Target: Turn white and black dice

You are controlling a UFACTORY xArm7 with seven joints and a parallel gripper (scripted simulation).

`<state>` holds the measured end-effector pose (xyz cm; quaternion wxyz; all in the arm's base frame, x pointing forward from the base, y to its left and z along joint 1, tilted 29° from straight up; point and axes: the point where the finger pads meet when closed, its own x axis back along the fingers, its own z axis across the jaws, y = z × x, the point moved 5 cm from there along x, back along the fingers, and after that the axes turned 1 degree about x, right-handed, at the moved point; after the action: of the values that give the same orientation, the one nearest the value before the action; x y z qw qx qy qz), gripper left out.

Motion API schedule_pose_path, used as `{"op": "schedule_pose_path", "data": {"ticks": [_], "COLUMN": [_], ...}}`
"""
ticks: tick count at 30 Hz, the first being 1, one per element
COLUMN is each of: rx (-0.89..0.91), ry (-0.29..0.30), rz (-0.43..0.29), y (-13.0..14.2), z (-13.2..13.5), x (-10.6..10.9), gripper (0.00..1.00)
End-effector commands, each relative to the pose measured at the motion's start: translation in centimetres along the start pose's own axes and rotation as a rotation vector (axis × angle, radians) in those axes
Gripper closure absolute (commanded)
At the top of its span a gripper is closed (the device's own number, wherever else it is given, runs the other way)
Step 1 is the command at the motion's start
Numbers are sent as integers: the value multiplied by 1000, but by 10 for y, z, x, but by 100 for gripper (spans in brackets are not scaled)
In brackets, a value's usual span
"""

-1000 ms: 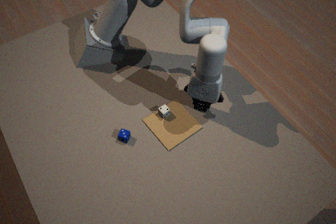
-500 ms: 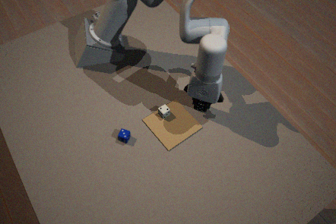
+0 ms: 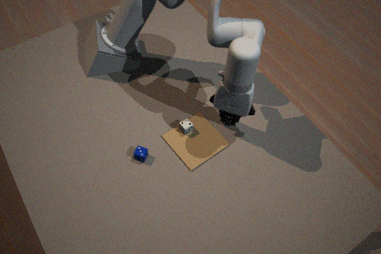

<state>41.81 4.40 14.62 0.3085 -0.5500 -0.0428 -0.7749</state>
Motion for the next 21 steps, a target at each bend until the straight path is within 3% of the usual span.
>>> {"op": "schedule_pose_path", "data": {"ticks": [1,6,9,13,21], "rx": [-1,-1,-1,-1,-1], "ry": [17,17,17,17,17], "rz": [-21,-21,-21,-21,-21], "y": [-5,-5,-6,-6,-6], "z": [-4,-4,-4,-5,-5], "x": [44,52,74,85,87], "gripper": [73,73,73,73,73]}}
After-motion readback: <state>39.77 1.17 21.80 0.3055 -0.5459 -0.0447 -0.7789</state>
